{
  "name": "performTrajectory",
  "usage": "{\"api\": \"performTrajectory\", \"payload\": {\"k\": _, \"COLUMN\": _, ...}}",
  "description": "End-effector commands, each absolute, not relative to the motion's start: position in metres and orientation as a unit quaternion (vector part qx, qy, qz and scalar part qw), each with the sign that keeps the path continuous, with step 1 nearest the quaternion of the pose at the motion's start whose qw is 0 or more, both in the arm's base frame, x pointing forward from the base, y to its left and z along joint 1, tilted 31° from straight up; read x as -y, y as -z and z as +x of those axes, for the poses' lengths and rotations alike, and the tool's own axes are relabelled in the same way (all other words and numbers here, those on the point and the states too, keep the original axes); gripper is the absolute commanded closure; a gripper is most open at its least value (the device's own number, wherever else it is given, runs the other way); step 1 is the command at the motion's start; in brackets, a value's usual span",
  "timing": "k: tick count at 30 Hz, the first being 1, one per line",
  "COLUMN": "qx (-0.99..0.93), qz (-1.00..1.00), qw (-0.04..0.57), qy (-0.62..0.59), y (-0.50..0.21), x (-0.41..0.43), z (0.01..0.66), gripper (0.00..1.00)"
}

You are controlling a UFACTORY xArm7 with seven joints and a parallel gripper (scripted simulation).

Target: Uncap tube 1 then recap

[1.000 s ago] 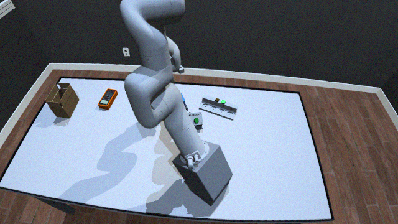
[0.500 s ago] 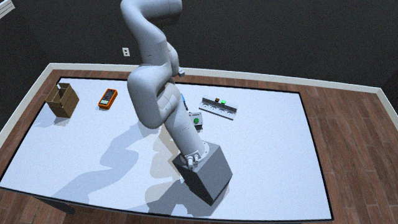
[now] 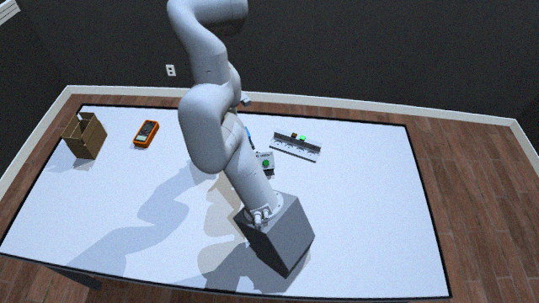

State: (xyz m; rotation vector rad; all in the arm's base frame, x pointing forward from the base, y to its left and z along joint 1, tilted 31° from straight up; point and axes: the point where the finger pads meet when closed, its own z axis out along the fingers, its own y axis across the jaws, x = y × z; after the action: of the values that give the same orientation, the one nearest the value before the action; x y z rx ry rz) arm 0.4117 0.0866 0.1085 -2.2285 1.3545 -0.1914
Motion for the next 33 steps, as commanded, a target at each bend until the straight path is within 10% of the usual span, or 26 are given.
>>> {"api": "performTrajectory", "payload": {"k": 1, "qx": -0.500, "qz": -0.822, "qw": 0.262, "qy": 0.071, "y": -0.1075, "x": -0.0871, "z": 0.4133, "gripper": 0.54}}
{"api": "performTrajectory", "payload": {"k": 25, "qx": -0.500, "qz": -0.822, "qw": 0.262, "qy": 0.071, "y": -0.1009, "x": -0.0898, "z": 0.4160, "gripper": 0.54}}
{"api": "performTrajectory", "payload": {"k": 26, "qx": -0.500, "qz": -0.822, "qw": 0.262, "qy": 0.071, "y": -0.1009, "x": -0.0898, "z": 0.4160, "gripper": 1.00}}
{"api": "performTrajectory", "payload": {"k": 33, "qx": -0.500, "qz": -0.822, "qw": 0.262, "qy": 0.071, "y": -0.1009, "x": -0.0898, "z": 0.4160, "gripper": 1.00}}
